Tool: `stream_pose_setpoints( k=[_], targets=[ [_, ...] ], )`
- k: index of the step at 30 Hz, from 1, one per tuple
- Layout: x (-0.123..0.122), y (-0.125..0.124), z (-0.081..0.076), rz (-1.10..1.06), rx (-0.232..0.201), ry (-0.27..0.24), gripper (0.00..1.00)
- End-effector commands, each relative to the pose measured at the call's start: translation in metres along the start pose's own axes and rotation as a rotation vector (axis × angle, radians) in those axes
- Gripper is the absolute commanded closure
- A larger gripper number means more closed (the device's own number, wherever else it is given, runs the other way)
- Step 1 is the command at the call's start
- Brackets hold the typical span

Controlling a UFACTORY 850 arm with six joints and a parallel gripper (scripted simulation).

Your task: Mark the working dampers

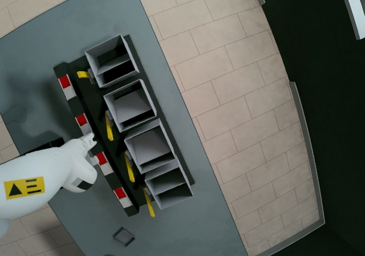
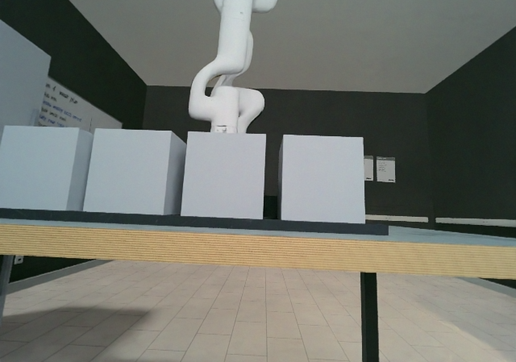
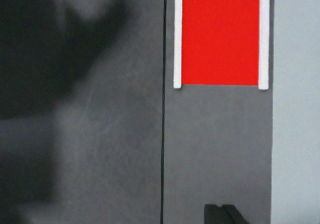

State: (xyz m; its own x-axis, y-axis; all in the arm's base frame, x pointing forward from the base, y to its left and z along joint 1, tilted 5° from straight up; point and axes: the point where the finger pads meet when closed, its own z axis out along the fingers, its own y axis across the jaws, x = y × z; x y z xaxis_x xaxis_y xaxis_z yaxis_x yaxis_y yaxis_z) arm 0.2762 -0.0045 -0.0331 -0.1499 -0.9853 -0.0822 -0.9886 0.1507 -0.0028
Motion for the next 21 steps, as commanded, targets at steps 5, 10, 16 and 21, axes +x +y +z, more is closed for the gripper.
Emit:
stream_pose_setpoints(
  k=[5,10,16,21],
  targets=[
    [-0.005,0.000,0.000,0.000,0.001,0.000,1.00],
    [-0.007,0.000,0.000,0.000,0.001,0.000,1.00],
    [-0.010,0.000,0.000,0.000,0.001,0.000,1.00],
    [-0.013,0.000,0.000,0.000,0.001,0.000,1.00]
  ],
)
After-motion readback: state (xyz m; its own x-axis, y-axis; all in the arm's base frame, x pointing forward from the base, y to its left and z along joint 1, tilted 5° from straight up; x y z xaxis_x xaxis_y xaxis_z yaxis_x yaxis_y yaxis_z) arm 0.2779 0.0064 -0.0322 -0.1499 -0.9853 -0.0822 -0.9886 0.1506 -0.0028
